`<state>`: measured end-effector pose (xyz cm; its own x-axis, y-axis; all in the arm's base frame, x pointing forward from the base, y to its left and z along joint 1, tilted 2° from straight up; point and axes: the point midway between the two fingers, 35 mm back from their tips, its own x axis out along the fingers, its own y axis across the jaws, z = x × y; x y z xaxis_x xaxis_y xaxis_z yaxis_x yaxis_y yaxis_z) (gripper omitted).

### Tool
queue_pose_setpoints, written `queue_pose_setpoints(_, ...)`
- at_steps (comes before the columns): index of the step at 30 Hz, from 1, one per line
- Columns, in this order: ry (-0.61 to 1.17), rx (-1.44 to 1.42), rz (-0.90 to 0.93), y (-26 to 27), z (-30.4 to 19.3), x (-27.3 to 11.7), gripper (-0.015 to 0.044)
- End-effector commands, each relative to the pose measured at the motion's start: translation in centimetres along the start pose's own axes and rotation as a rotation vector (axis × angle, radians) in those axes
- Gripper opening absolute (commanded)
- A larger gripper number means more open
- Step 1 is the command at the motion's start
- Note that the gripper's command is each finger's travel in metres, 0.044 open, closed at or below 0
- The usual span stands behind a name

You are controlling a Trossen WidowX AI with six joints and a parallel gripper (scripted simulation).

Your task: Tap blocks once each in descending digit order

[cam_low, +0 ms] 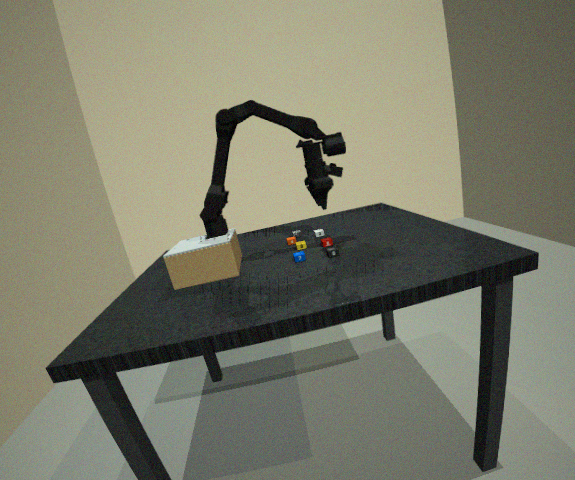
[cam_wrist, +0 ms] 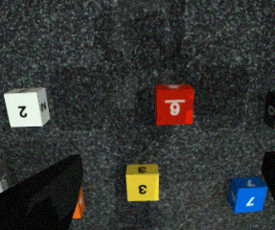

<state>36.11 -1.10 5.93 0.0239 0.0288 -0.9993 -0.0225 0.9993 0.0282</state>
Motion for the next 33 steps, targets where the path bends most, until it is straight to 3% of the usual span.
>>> queue_pose_setpoints(1,0.000,-0.022,-0.007,-2.3,-0.3,-0.1,0.0400)
queue_pose_setpoints(23,0.000,-0.022,-0.007,-2.5,-0.3,-0.1,0.0400)
queue_pose_setpoints(29,0.001,-0.022,-0.014,-10.7,-1.3,-0.2,0.0400)
queue_pose_setpoints(33,0.001,-0.022,-0.015,-11.7,-1.6,-0.2,0.0400)
